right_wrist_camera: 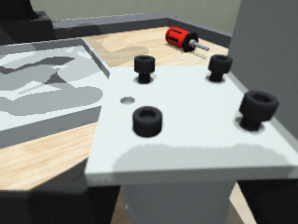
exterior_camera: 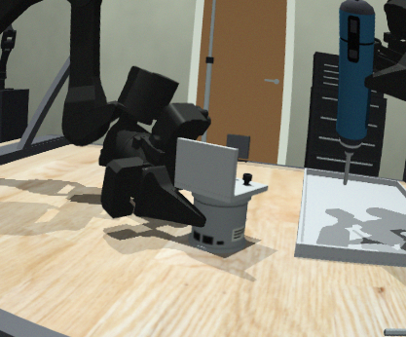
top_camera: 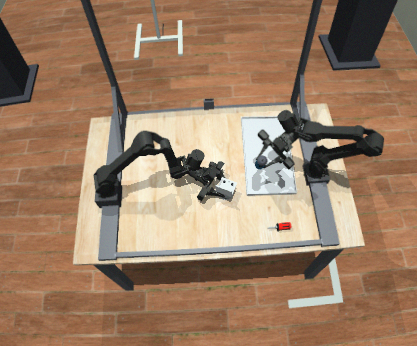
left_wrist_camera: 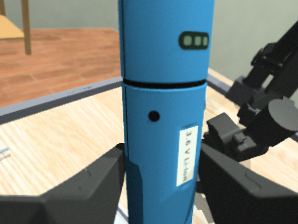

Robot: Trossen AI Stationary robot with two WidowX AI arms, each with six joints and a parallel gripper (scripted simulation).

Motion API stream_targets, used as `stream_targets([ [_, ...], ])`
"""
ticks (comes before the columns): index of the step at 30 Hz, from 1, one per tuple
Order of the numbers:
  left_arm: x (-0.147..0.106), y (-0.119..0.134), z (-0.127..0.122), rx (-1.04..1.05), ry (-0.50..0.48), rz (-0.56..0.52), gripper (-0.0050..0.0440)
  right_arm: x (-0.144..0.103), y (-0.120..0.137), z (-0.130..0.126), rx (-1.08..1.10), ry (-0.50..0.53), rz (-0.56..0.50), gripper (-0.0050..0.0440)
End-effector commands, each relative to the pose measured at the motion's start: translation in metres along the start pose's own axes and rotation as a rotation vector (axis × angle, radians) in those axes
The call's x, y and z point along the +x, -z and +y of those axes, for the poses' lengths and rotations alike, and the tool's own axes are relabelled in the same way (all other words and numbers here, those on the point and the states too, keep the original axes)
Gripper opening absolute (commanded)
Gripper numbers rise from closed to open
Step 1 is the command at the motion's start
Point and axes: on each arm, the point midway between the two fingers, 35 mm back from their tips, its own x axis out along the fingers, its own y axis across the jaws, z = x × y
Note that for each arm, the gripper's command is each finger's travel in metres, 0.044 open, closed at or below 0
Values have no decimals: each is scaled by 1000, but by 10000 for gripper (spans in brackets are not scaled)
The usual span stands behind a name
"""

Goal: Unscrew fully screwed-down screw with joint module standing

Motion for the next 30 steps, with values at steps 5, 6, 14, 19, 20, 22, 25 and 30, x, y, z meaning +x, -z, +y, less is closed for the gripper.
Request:
stream_targets([
  [5,0,-18,-13,106,168,-62,161,-1,-11,3,16,-6,-19,244],
  [6,1,-19,-15,120,193,-67,161,-1,-11,3,16,-6,-19,244],
  [14,-2,-47,-30,275,387,-189,161,-1,-11,3,16,-6,-19,244],
  [19,-4,-56,-33,318,443,-236,161,-1,-11,3,16,-6,-19,244],
  [20,-4,-56,-33,318,443,-236,161,-1,-11,3,16,-6,-19,244],
  [22,-4,-58,-33,345,467,-244,161,-1,-11,3,16,-6,-19,244],
  [25,-5,-62,-35,360,484,-256,161,-1,-11,3,16,-6,-19,244],
  [30,-5,-64,-36,366,490,-260,161,-1,-11,3,16,-6,-19,244],
])
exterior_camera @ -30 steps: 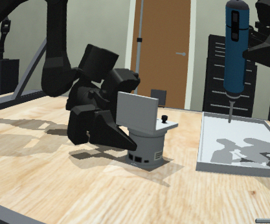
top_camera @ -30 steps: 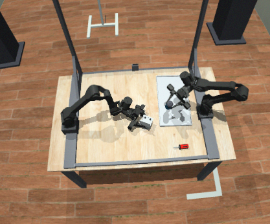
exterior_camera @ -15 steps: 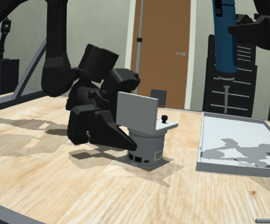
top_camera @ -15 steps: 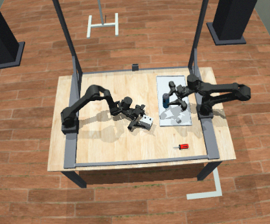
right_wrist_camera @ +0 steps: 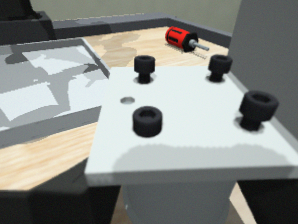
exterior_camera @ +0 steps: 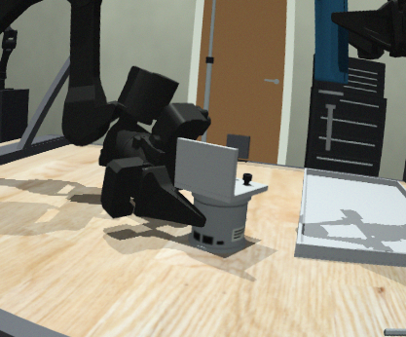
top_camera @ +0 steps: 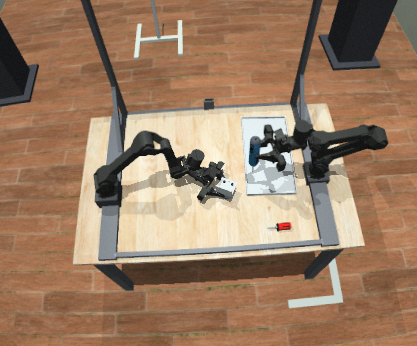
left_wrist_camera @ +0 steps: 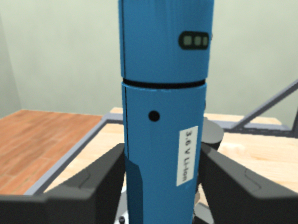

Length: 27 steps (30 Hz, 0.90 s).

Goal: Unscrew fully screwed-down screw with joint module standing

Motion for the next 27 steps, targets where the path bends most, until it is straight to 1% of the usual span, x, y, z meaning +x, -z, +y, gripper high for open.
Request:
stream_targets([
  [1,-1,-16,0,2,24,-53,161,-1,-11,3,16,-6,-19,244],
  [2,-1,-16,0,2,24,-53,161,-1,-11,3,16,-6,-19,244],
  [4,-1,-25,-1,1,23,-58,161,-2,-9,2,10,-7,-13,244],
  [10,6,-23,-1,0,24,-51,161,-3,-9,2,10,-7,-13,244],
  [22,43,-11,-2,1,24,-51,161,-1,-11,3,16,-6,-19,244],
  [24,43,-11,-2,1,24,-51,161,-1,-11,3,16,-6,-19,244],
  [27,51,-8,-2,1,24,-51,161,-1,-11,3,16,-6,-19,244],
])
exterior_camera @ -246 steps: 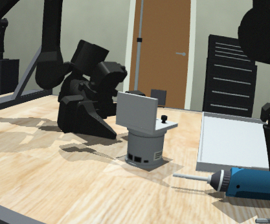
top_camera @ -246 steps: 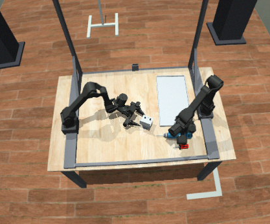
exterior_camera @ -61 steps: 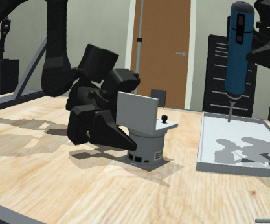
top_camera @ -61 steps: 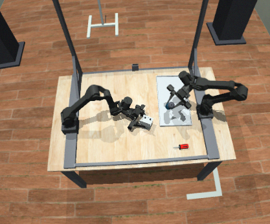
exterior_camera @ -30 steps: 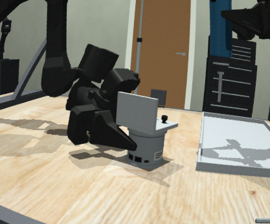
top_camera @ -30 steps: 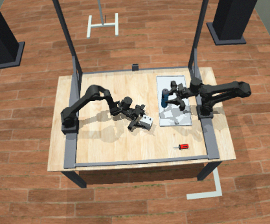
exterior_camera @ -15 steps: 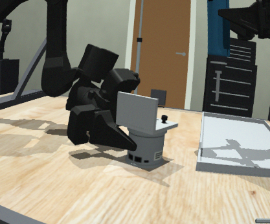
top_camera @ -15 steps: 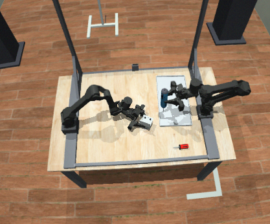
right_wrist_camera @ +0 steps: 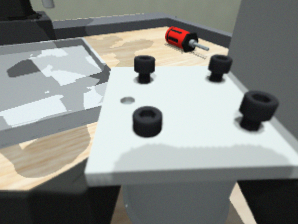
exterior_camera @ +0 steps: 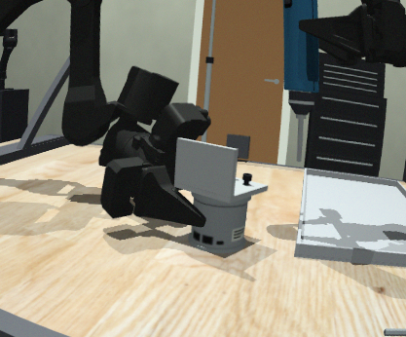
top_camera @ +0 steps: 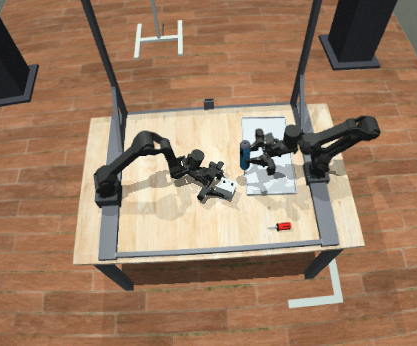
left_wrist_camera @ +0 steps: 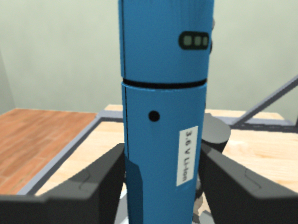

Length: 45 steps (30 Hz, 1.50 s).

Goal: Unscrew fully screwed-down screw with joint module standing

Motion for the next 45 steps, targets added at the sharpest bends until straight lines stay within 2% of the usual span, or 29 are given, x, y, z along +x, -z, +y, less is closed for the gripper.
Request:
stream_targets([
  [1,16,-22,0,-8,2,-69,161,-1,-11,3,16,-6,-19,244],
  [31,23,-20,0,-8,3,-69,161,-1,-11,3,16,-6,-19,244],
  [45,60,-25,0,-7,2,-69,161,-1,-11,3,16,-6,-19,244],
])
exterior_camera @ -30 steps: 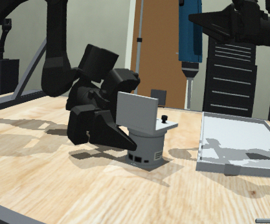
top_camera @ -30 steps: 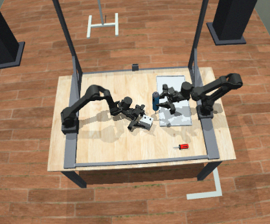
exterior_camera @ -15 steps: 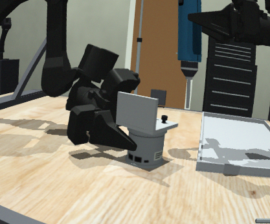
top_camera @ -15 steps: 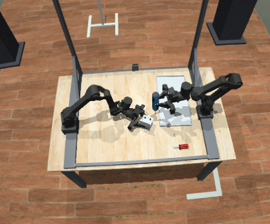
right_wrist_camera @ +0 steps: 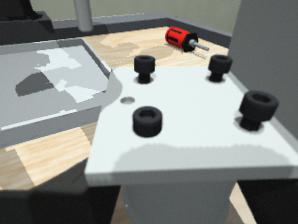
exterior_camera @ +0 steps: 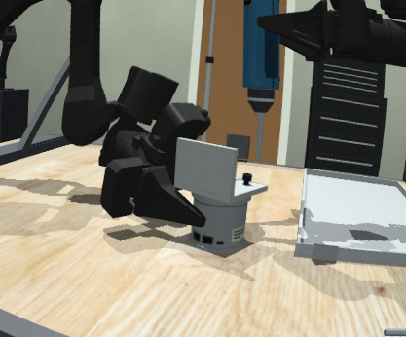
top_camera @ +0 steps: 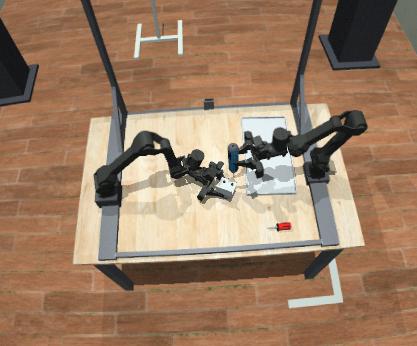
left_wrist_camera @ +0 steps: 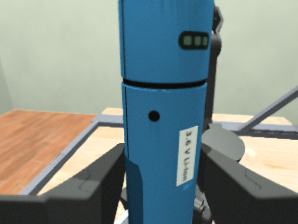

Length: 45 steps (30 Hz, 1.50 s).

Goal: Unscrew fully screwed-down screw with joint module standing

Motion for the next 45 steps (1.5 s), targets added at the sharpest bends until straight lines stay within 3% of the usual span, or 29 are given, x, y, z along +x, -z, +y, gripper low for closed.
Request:
stream_targets([
  [1,17,-25,0,-5,2,-70,161,-1,-11,3,16,-6,-19,244],
  [11,38,-27,0,-7,1,-93,161,-1,-11,3,16,-6,-19,244],
  [31,37,-31,0,-8,2,-103,161,-1,-11,3,16,-6,-19,244],
  [35,36,-7,0,-5,2,-69,161,-1,-11,3,16,-6,-19,244],
  [45,36,-13,0,-7,2,-91,161,-1,-11,3,16,-6,-19,244],
])
